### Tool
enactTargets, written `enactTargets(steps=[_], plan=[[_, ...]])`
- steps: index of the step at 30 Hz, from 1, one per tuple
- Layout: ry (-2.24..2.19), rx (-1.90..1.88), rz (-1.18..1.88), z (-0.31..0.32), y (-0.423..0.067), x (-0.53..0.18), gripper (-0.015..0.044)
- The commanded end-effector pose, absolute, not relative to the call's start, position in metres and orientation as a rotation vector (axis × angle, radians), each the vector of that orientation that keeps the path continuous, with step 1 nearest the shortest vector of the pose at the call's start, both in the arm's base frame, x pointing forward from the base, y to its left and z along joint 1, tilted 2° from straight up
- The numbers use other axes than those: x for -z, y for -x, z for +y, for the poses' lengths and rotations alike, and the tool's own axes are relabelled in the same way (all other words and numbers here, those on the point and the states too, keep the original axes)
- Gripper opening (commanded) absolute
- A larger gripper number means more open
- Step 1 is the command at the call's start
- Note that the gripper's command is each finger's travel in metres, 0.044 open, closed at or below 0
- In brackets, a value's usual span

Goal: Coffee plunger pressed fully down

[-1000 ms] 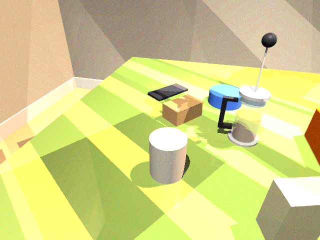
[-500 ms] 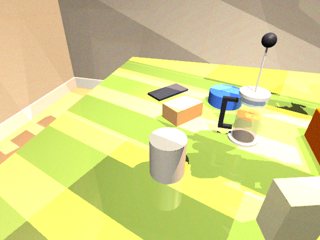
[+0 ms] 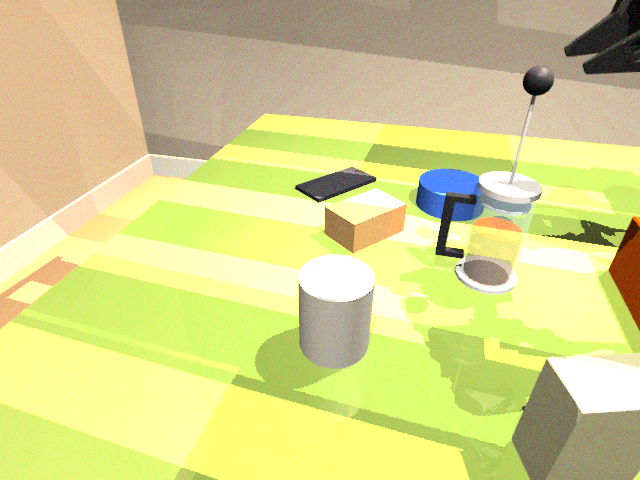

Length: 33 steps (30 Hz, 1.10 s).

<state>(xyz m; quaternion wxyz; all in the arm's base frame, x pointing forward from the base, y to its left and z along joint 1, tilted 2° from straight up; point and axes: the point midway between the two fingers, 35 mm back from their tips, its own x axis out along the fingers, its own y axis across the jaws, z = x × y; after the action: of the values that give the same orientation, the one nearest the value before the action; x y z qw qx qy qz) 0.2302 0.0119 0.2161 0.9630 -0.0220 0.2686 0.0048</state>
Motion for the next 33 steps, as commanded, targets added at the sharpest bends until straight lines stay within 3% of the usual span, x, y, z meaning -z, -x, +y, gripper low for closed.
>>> enactTargets(steps=[1,29,33], plan=[[0.037,-0.008,0.535,0.011,-0.231,-0.213,0.044],[0.037,-0.006,0.532,0.011,-0.265,-0.193,0.044],[0.037,-0.006,0.532,0.011,-0.265,-0.193,0.0335]])
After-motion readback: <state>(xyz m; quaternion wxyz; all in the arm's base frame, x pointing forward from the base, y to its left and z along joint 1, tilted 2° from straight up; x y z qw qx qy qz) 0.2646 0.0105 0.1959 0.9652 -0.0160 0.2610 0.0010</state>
